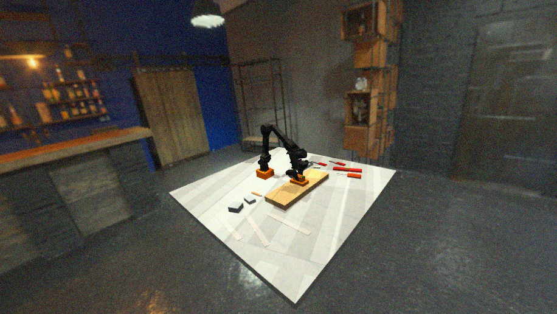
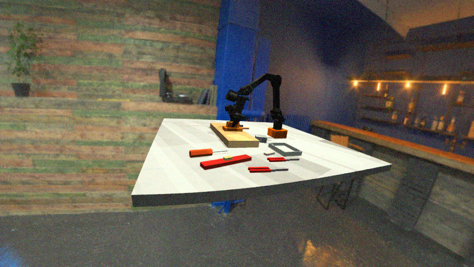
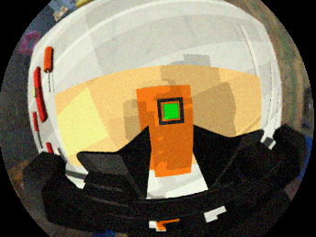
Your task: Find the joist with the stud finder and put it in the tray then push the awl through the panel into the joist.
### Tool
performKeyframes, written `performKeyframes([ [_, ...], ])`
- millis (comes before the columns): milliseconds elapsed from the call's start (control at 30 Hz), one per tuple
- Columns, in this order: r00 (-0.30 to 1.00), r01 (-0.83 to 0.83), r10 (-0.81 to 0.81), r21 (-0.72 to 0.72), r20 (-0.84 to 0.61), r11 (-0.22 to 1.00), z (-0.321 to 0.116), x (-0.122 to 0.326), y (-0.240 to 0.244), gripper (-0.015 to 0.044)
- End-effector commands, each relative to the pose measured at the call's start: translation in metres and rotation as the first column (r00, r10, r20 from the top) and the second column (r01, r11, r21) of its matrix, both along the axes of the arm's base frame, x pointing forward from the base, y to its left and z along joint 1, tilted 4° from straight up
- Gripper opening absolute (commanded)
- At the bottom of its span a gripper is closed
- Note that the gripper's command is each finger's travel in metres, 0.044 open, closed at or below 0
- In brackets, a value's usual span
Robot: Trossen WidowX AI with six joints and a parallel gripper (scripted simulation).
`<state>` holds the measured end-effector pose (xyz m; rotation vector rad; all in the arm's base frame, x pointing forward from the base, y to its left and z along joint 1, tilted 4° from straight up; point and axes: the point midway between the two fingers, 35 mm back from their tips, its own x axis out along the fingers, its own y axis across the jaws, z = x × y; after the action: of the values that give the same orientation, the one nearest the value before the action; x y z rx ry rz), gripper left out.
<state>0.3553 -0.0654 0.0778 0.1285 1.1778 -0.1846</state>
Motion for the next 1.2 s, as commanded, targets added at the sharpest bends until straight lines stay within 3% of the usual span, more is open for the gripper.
performKeyframes([
  [0, 1.000, -0.013, 0.013, 0.014, 0.003, 1.000, 0.000, 0.004, 0.019, 0.0000],
  [1167, 1.000, -0.013, 0.013, 0.024, 0.005, 1.000, 0.003, 0.023, 0.113, 0.0000],
])
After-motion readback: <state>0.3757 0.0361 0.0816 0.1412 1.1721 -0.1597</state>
